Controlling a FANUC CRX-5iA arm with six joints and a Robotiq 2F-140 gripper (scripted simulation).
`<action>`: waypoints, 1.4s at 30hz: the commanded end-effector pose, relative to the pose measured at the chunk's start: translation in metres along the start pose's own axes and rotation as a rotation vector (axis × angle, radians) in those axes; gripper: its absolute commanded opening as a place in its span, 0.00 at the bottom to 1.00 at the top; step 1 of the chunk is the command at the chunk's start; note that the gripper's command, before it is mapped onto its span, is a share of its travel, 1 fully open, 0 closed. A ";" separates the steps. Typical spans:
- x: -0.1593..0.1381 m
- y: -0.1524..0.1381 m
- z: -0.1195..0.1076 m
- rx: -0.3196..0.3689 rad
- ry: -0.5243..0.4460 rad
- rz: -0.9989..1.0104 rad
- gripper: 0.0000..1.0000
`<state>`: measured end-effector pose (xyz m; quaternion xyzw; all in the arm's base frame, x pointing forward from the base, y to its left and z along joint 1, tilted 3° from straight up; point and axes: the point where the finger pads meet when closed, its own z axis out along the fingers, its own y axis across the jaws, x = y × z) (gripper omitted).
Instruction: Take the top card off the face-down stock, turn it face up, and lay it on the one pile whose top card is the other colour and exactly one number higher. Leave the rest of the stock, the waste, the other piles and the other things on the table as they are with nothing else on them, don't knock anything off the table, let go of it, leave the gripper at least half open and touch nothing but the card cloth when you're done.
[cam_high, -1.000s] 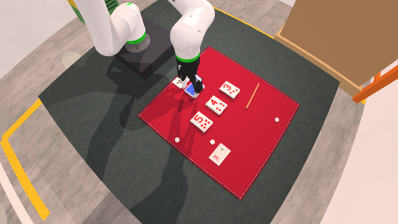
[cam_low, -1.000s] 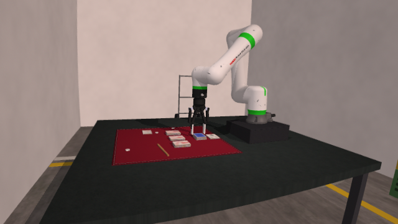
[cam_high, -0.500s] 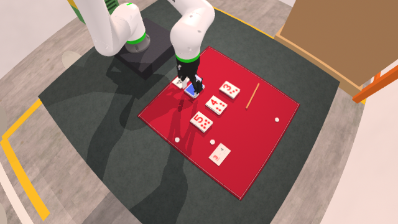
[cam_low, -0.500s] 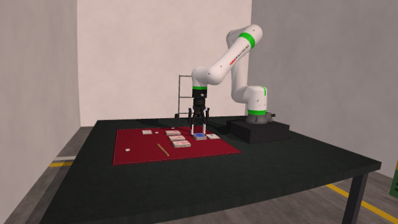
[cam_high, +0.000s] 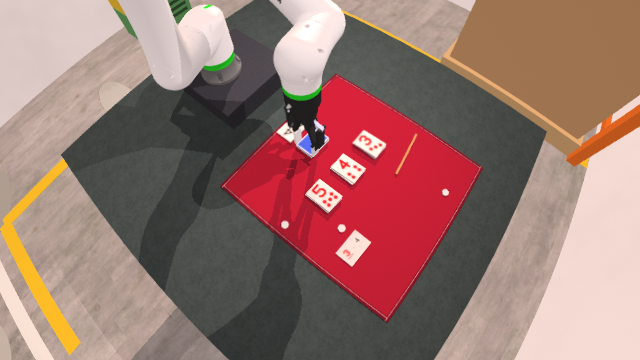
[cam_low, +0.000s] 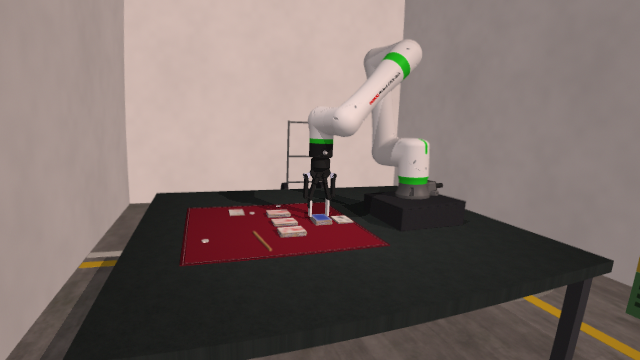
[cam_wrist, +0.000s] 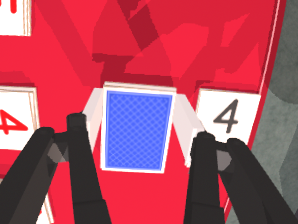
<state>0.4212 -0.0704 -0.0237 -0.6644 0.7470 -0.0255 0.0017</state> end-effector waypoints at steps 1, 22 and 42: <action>0.000 0.000 0.000 0.000 0.000 0.000 0.43; 0.000 0.000 0.000 0.000 0.000 0.000 0.43; 0.000 0.000 0.000 0.000 0.000 0.000 0.41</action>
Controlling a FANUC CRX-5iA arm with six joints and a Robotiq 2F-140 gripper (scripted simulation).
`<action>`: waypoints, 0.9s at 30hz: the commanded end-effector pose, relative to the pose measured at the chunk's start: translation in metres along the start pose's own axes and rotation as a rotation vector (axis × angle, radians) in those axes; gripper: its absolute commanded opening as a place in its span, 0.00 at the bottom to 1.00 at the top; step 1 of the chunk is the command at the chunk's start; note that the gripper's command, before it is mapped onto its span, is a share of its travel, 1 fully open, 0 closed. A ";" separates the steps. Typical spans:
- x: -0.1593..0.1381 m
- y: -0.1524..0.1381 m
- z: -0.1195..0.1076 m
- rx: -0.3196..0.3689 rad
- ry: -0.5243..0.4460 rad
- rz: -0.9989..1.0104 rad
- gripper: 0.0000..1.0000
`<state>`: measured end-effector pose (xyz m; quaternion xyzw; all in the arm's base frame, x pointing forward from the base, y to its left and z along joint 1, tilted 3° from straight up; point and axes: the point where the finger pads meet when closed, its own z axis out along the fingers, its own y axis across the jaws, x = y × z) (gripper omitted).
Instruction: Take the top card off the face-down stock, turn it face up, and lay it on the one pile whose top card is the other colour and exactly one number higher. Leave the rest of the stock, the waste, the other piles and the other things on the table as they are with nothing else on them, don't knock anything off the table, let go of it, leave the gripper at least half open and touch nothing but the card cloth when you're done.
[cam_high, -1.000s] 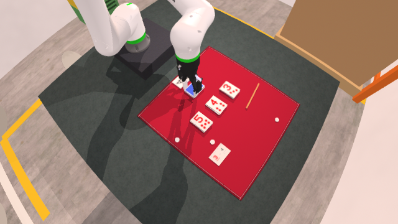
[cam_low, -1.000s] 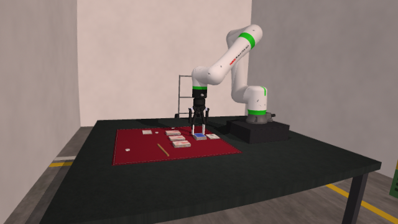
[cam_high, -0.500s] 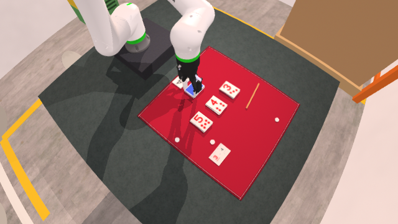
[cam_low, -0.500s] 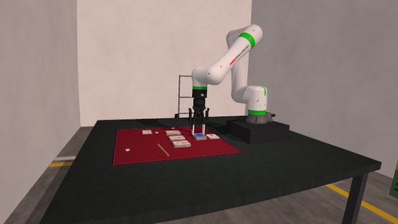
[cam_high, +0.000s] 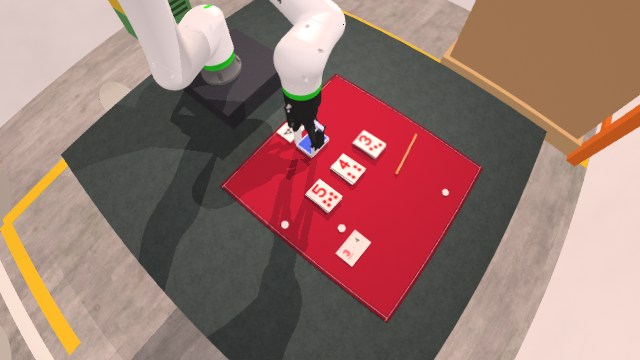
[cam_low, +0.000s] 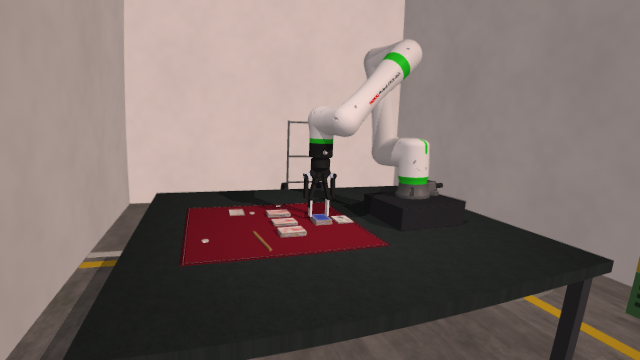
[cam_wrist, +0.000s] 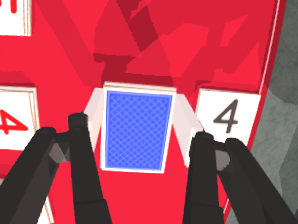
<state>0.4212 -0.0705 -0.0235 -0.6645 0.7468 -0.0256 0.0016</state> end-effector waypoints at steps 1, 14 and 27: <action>0.000 0.000 0.000 0.000 0.000 0.000 0.41; 0.000 0.000 -0.005 0.000 0.000 0.000 0.41; 0.000 0.000 -0.028 0.000 0.000 0.000 0.41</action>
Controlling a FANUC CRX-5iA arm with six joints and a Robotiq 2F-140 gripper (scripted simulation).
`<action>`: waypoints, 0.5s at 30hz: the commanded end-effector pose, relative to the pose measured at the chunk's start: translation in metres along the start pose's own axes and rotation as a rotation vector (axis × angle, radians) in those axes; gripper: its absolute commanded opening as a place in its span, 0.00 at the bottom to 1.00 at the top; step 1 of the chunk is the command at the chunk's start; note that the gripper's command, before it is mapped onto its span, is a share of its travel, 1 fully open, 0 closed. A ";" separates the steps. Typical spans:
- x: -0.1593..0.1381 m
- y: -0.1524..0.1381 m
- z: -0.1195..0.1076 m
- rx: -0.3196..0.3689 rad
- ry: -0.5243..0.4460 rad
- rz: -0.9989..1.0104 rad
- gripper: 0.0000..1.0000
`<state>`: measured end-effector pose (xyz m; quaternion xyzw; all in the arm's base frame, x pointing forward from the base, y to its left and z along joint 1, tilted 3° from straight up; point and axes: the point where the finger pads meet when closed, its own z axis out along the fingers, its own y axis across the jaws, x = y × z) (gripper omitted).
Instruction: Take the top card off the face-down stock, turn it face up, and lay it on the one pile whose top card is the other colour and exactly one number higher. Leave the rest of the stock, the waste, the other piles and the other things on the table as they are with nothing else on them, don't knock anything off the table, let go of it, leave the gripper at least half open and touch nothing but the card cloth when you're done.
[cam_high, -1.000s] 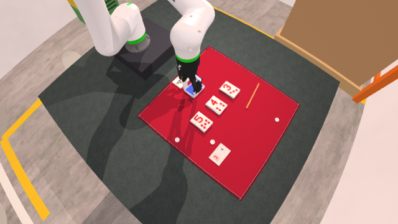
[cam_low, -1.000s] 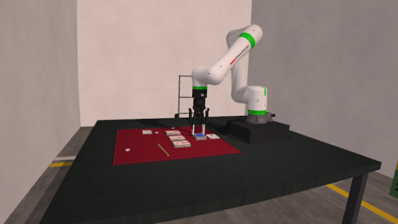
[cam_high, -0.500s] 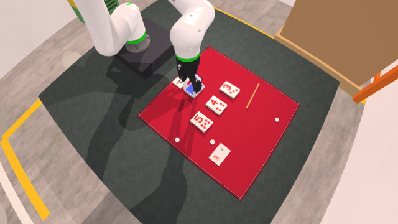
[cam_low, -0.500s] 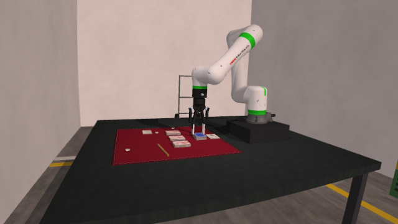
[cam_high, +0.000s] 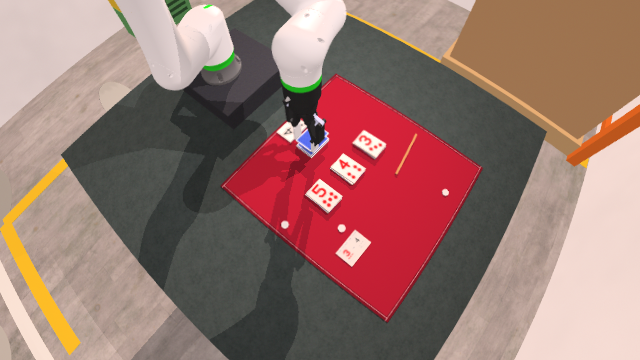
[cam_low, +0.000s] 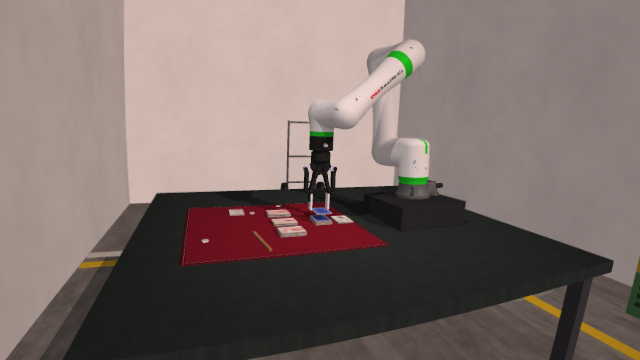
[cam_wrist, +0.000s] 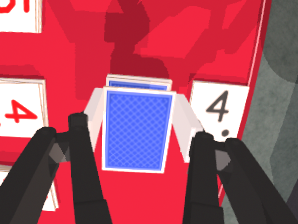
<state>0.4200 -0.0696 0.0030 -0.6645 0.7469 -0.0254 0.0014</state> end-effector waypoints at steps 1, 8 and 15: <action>0.000 0.000 -0.004 0.001 0.000 0.000 0.41; 0.000 0.000 -0.026 0.001 0.000 0.000 0.41; 0.000 0.000 -0.041 0.001 0.000 0.000 0.41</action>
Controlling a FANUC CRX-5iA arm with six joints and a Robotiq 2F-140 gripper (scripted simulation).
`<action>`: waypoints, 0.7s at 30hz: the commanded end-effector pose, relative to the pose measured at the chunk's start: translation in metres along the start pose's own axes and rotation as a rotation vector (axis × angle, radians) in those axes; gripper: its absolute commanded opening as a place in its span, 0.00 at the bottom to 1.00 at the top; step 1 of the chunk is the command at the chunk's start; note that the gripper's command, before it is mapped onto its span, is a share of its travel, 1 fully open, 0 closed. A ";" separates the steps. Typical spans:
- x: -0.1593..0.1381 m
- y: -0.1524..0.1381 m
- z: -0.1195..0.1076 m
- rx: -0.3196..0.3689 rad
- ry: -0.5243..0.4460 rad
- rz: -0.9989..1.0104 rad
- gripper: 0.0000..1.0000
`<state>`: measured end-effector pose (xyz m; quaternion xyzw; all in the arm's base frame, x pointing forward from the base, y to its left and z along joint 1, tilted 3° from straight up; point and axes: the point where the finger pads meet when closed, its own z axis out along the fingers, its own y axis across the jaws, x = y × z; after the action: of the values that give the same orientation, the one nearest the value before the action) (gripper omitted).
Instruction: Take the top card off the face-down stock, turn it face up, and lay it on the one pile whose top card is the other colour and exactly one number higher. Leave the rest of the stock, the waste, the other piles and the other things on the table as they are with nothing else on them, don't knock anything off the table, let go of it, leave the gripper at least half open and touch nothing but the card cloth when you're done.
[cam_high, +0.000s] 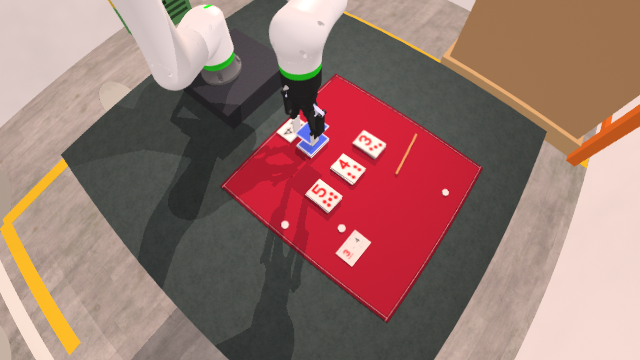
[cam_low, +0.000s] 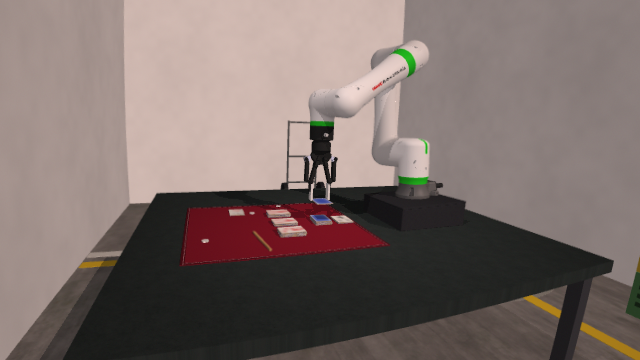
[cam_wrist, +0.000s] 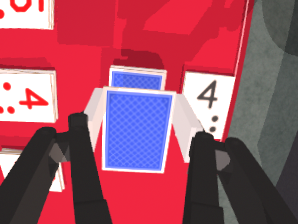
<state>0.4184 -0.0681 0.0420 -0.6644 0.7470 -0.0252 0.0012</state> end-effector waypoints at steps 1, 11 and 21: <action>0.000 -0.001 -0.005 0.001 0.000 0.000 0.41; 0.000 -0.001 -0.027 0.001 0.000 0.000 0.41; 0.000 -0.001 -0.034 0.001 0.000 0.000 0.41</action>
<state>0.4177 -0.0669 0.0755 -0.6644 0.7469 -0.0257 0.0017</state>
